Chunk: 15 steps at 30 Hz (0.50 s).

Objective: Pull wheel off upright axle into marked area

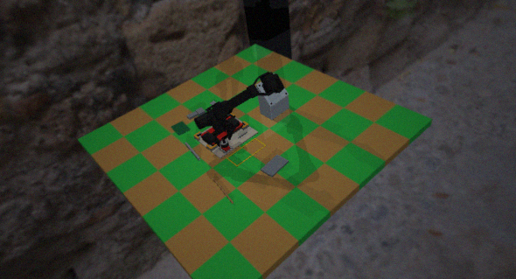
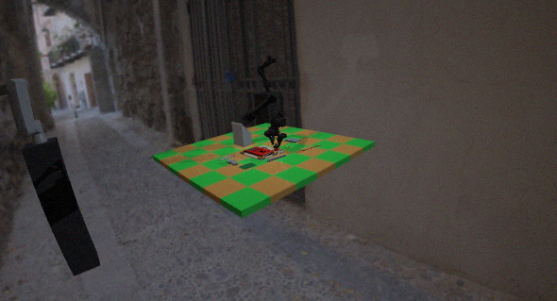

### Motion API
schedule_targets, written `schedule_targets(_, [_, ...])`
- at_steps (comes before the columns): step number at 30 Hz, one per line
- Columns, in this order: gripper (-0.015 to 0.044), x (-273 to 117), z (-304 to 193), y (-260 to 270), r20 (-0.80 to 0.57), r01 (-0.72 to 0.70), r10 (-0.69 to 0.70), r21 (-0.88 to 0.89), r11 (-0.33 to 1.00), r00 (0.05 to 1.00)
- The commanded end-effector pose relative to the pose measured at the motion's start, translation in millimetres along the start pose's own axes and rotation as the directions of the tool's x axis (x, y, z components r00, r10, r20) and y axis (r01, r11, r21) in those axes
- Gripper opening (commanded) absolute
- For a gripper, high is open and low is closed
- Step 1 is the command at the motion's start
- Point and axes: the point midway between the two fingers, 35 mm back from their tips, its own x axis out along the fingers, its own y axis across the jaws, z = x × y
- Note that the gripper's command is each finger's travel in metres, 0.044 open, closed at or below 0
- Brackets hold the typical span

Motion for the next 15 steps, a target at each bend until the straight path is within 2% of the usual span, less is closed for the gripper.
schedule_targets(1, [0.03,6.9,0.0,-0.6,-0.007,-0.004,0.004,0.006,1.0,1.0])
schedule_targets(2, [0.03,6.9,0.0,-0.6,-0.007,-0.004,0.004,0.006,1.0,1.0])
schedule_targets(6, [0.0195,4.4,-0.3,-0.9,-0.001,0.003,-0.003,0.001,1.0,1.0])
schedule_targets(14, [0.0142,4.4,-0.3,-0.9,-0.001,0.003,-0.003,0.001,1.0,1.0])
schedule_targets(15, [0.0115,4.3,-0.3,-0.9,-0.001,0.003,-0.003,0.001,1.0,1.0])
